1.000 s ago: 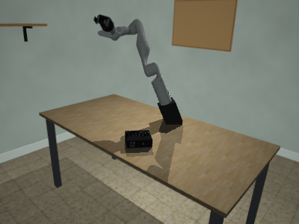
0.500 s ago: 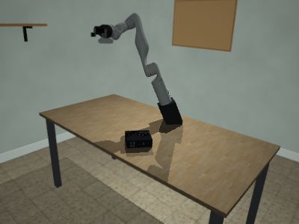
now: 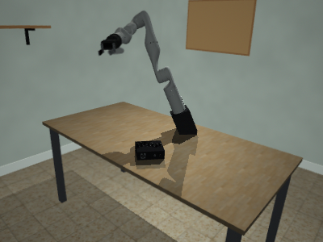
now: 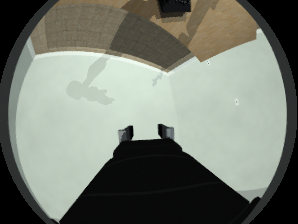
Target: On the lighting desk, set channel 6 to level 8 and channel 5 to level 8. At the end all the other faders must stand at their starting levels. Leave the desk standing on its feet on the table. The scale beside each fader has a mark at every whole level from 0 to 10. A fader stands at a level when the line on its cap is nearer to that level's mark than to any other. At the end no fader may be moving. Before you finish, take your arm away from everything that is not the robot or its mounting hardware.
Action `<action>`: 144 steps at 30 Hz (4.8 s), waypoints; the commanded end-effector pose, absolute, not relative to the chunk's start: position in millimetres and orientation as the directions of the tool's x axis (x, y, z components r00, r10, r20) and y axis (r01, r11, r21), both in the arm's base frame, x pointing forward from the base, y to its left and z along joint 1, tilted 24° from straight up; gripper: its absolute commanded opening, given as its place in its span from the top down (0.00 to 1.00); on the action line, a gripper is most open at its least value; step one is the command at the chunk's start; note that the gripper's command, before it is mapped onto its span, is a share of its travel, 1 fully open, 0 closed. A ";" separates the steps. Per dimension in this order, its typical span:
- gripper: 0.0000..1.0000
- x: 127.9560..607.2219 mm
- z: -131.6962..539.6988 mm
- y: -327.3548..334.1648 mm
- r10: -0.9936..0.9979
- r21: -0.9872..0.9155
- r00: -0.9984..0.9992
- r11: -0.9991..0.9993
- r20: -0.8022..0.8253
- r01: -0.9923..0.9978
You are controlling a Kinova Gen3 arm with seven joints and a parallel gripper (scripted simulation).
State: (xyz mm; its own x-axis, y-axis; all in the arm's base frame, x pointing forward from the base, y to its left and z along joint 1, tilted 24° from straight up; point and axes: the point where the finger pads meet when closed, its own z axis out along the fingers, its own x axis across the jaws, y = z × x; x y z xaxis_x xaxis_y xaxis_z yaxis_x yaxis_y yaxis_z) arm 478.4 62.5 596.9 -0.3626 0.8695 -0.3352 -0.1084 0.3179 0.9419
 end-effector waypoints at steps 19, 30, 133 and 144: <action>0.00 509.0 538.3 71.6 0.908 0.955 -0.342 0.287 -0.243 0.083; 0.00 509.0 538.3 71.6 0.908 0.955 -0.342 0.287 -0.243 0.083; 0.00 525.0 481.6 75.7 0.937 0.934 -0.300 0.260 -0.182 0.246; 0.00 528.2 462.8 76.6 0.945 0.921 -0.282 0.250 -0.165 0.297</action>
State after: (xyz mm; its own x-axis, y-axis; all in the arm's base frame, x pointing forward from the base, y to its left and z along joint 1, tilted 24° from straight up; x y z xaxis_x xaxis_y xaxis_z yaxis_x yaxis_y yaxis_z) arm 525.3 76.0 477.6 -0.2991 0.9366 -0.1825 0.2519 0.2619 0.9316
